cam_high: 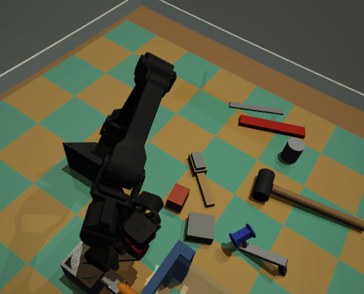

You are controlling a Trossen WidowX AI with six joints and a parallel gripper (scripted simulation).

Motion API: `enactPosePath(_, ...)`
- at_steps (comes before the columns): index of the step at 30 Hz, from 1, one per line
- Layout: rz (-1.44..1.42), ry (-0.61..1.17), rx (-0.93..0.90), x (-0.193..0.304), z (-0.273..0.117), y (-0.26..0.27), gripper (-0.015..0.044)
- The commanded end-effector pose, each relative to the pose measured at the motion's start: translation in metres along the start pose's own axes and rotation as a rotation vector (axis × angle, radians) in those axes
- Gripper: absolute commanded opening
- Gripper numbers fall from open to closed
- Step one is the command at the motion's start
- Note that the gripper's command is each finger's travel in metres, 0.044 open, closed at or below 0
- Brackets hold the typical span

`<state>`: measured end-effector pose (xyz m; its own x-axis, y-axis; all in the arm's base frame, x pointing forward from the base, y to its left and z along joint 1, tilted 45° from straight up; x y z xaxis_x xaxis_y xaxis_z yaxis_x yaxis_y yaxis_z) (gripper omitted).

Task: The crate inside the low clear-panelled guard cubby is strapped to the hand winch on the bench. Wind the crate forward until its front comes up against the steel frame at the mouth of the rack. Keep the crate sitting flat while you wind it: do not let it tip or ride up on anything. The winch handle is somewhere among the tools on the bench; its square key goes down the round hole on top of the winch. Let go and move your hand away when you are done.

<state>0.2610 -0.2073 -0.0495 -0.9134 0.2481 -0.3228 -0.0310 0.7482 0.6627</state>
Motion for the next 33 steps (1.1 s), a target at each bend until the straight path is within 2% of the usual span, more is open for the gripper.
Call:
enactPosePath(1, 0.021, 0.014, -0.016, 0.010, -0.001, 0.009, 0.0000)
enactPosePath(33, 0.023, 0.016, -0.016, 0.038, -0.015, 0.027, 0.0000)
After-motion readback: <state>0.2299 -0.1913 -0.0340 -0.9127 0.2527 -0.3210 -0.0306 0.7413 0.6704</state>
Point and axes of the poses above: the point midway between the two fingers, 35 mm back from their tips, its own z axis out along the fingers, its own y axis across the jaws, x = y × z, the point moved 1 cm from there along -z, back along the fingers, and after that the axes turned 2 degrees about -z, right-handed, at the moved point
